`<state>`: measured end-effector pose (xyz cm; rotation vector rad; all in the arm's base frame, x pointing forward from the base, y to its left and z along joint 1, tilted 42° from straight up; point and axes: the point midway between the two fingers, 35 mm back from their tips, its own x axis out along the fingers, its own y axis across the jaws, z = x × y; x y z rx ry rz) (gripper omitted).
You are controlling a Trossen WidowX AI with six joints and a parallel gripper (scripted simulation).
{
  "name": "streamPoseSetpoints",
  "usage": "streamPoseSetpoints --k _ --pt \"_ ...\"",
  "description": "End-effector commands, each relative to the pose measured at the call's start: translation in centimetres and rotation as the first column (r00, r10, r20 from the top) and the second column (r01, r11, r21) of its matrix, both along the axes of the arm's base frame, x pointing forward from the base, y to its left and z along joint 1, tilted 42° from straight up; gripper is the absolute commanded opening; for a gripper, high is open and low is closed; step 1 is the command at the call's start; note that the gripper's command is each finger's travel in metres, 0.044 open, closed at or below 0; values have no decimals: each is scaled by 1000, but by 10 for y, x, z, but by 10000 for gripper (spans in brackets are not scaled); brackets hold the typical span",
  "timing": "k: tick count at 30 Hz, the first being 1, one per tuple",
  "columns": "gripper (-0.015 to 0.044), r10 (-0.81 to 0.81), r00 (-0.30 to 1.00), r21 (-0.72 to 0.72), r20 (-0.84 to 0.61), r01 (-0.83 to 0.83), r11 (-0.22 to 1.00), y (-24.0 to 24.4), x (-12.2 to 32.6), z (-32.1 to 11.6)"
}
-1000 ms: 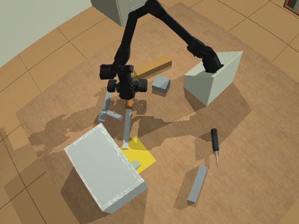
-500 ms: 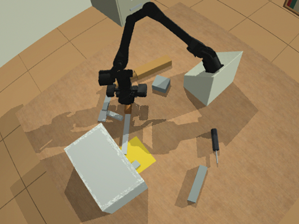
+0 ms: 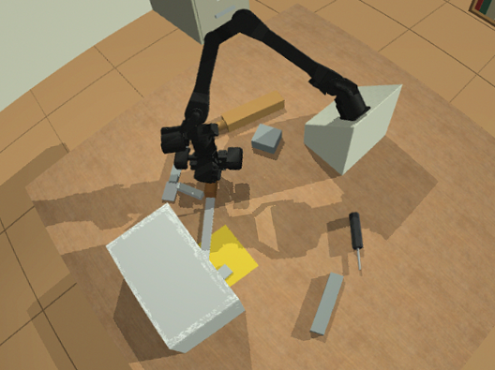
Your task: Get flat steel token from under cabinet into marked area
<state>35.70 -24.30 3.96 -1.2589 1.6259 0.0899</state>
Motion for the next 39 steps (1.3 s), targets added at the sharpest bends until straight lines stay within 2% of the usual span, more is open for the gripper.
streamPoseSetpoints --k 1,39 --pt "0 0 1000 4 2 0 1000 7 7 -5" --pt "0 0 1000 6 4 0 1000 44 45 -35"
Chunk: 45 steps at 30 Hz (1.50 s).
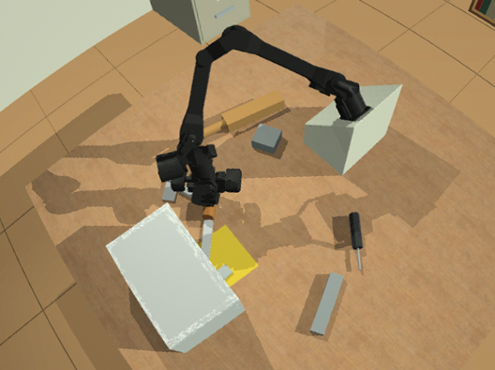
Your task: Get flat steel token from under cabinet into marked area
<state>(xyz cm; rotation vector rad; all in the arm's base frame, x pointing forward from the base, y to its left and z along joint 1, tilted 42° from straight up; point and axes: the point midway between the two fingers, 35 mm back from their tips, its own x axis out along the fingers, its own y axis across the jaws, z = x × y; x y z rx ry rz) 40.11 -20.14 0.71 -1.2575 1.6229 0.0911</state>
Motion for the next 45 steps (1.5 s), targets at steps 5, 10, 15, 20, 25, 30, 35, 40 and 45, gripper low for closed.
streamPoseSetpoints --k 5,10,15,20,25,30,35,40,45 --pt "0 -1 1000 4 1 1 1000 4 -2 -5" --pt "0 -1 1000 4 1 1 1000 6 -7 -8" --pt "0 -1 1000 4 1 1 1000 8 -10 -10" --pt "0 -1 1000 4 0 1 1000 10 -14 -13" --pt "0 -1 1000 4 0 1 1000 12 -17 -15" --pt "0 -1 1000 4 0 1 1000 14 -21 -17" --pt "0 -1 1000 5 0 1 1000 16 -24 -20" --pt "0 -1 1000 5 0 1 1000 17 -24 -20" --pt "0 -1 1000 5 0 1 1000 16 -25 -20"
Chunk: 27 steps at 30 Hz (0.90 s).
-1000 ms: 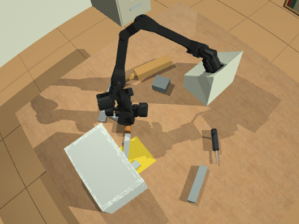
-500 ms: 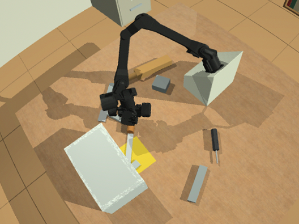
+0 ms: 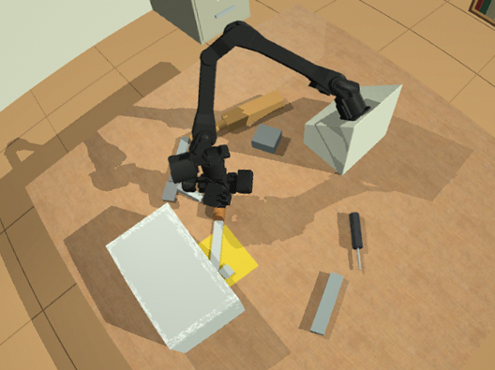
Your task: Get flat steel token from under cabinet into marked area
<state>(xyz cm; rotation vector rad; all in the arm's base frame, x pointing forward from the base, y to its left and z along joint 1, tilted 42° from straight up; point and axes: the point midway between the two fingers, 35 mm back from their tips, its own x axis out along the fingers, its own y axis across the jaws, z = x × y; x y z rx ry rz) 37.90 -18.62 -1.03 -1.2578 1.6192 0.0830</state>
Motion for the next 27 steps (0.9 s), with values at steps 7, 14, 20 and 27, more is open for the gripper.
streamPoseSetpoints --k 7,14,20,27 --pt "0 1 1000 8 -7 -1 1000 -5 -8 3" --pt "0 1 1000 8 -8 -1 1000 -13 -15 9" --pt "0 1 1000 7 -8 -1 1000 -19 -22 14" --pt "0 1 1000 7 -8 -1 1000 -27 -29 20"
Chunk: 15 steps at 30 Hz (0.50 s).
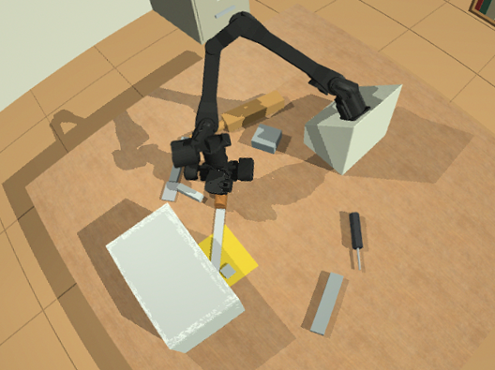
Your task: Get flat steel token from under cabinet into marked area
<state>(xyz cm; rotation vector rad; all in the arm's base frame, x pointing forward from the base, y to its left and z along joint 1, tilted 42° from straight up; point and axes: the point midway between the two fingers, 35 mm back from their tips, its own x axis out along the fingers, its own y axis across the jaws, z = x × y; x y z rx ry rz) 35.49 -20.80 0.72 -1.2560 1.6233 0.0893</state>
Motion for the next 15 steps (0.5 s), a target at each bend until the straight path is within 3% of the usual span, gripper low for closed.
streamPoseSetpoints --k 1,15 --pt "0 1 1000 3 -3 -1 1000 -6 -6 3" --pt "0 1 1000 2 -3 -1 1000 -22 -23 16"
